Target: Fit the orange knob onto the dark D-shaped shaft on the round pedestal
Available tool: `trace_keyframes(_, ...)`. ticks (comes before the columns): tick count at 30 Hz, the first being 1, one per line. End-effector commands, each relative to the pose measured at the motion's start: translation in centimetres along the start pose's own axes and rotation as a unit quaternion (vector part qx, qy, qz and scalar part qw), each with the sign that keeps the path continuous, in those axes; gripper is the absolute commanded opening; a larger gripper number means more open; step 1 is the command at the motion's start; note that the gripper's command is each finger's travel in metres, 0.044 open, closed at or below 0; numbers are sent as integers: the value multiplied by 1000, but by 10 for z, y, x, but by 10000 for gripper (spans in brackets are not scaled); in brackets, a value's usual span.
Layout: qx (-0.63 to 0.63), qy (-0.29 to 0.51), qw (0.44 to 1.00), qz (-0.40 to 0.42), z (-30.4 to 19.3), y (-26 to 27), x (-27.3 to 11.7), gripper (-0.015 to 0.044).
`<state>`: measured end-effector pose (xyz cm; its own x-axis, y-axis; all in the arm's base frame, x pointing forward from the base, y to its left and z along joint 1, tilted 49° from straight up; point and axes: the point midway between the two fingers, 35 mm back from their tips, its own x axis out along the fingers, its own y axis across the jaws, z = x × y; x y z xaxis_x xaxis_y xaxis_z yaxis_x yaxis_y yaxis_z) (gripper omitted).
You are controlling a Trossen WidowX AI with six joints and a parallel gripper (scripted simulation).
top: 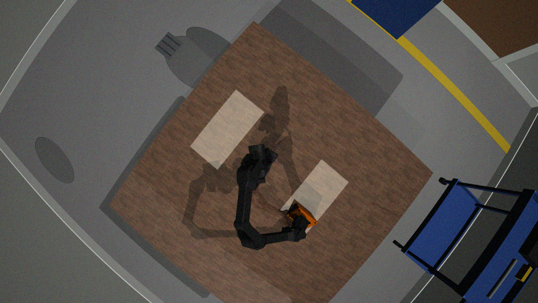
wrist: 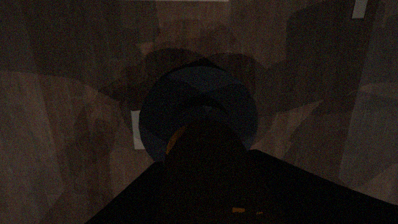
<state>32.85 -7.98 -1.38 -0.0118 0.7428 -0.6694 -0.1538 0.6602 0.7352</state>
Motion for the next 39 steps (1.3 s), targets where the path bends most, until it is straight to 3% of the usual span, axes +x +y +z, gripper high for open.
trace_keyframes(1,143,0,990,0,-2,0,-2,0)
trace_keyframes(39,143,0,990,0,4,-2,1,0)
